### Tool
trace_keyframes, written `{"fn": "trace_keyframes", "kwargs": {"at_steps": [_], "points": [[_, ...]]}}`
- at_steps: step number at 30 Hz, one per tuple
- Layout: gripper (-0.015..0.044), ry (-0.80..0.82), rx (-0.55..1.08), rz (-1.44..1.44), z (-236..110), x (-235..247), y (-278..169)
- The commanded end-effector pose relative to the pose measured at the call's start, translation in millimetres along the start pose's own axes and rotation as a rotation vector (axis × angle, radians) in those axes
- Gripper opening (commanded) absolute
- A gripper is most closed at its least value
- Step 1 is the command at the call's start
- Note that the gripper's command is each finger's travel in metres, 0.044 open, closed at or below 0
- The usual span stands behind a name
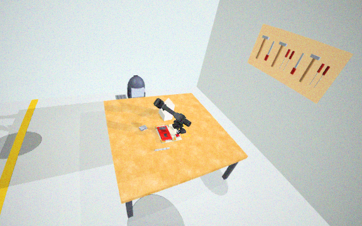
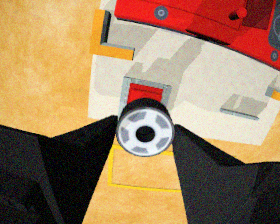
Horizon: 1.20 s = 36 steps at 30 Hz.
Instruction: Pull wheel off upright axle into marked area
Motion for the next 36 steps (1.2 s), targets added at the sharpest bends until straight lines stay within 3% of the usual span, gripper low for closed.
{"fn": "trace_keyframes", "kwargs": {"at_steps": [1,36], "points": [[0.0,0.009,0.004,0.005,-5.1,1.2,-1.1],[0.0,0.011,0.004,0.002,-24.0,0.6,-1.0]]}}
Point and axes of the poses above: the point midway between the two fingers, 35 mm back from their tips, its own z axis out along the fingers, its own x axis across the jaws, y = z × x, the point moved 3 cm from there along -z, back along the fingers, and after that the axes turned 4 degrees about z, right-handed, at the moved point
